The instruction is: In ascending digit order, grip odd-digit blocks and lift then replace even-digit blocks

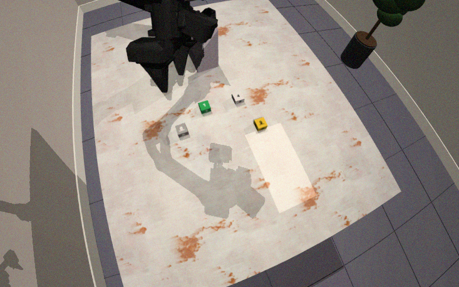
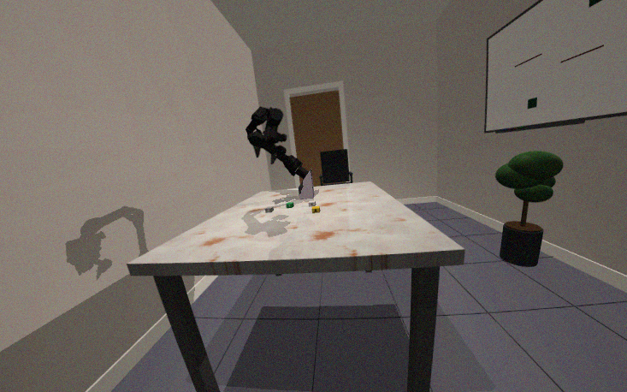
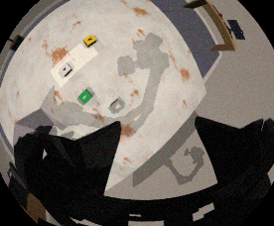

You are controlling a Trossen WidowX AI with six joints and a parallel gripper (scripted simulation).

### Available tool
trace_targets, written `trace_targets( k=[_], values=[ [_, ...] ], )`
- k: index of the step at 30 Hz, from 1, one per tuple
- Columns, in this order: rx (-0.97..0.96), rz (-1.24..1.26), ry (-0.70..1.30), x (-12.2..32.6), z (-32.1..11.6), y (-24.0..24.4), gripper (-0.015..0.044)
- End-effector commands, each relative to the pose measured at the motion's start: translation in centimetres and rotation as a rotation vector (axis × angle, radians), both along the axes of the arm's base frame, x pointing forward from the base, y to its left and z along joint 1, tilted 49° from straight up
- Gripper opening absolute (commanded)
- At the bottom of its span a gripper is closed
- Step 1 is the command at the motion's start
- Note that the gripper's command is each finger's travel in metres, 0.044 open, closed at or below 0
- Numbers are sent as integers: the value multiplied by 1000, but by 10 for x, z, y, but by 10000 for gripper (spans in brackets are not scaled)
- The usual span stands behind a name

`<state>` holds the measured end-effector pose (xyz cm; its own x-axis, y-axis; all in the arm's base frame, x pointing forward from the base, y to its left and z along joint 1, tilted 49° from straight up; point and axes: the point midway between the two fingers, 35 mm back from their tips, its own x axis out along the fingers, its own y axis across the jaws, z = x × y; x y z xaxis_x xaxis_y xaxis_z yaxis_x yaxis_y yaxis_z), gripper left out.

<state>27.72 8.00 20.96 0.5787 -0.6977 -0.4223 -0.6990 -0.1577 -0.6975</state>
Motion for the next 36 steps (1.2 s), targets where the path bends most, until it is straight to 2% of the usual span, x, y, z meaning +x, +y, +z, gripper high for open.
trace_targets(
  k=[1, 3, 9, 11, 36],
  values=[
    [12, -15, -7, 1, -1, -2, 400],
    [105, -133, -63, 5, -10, -17, 400],
    [465, -701, -377, 16, -47, -84, 400],
    [530, -831, -460, 16, -55, -99, 400],
    [538, -848, -470, 16, -56, -101, 400]
  ],
)
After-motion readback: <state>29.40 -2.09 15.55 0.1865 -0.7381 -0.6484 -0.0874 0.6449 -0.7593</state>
